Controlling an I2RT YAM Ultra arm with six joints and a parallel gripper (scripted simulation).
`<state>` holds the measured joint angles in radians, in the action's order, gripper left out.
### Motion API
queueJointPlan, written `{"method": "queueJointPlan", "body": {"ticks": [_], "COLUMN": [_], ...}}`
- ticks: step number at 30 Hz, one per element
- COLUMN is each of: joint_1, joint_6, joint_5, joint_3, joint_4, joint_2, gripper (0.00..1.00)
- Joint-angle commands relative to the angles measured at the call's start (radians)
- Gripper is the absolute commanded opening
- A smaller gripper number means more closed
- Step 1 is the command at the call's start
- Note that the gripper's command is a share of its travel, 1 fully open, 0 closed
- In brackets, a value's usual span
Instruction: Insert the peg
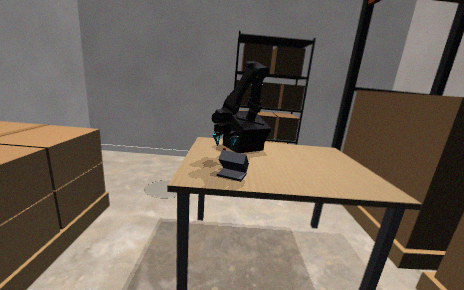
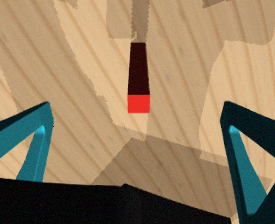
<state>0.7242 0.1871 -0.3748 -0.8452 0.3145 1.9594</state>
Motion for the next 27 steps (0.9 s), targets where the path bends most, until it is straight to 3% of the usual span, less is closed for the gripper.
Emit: {"method": "queueJointPlan", "body": {"ticks": [1,15,20,22,26,27], "joint_1": [-0.006,-0.021,-0.017,-0.017,-0.017,-0.017], "joint_6": [-0.014,-0.03,-0.022,-0.022,-0.022,-0.022], "joint_5": [0.002,0.005,0.0,0.0,0.0,0.0], "joint_3": [0.003,-0.001,-0.002,-0.002,-0.002,-0.002], "joint_4": [-0.049,-0.103,-0.071,-0.071,-0.071,-0.071], "joint_2": [0.025,0.078,0.058,0.058,0.058,0.058], "gripper": [1.0,1.0,0.43,0.43,0.0,0.0]}}
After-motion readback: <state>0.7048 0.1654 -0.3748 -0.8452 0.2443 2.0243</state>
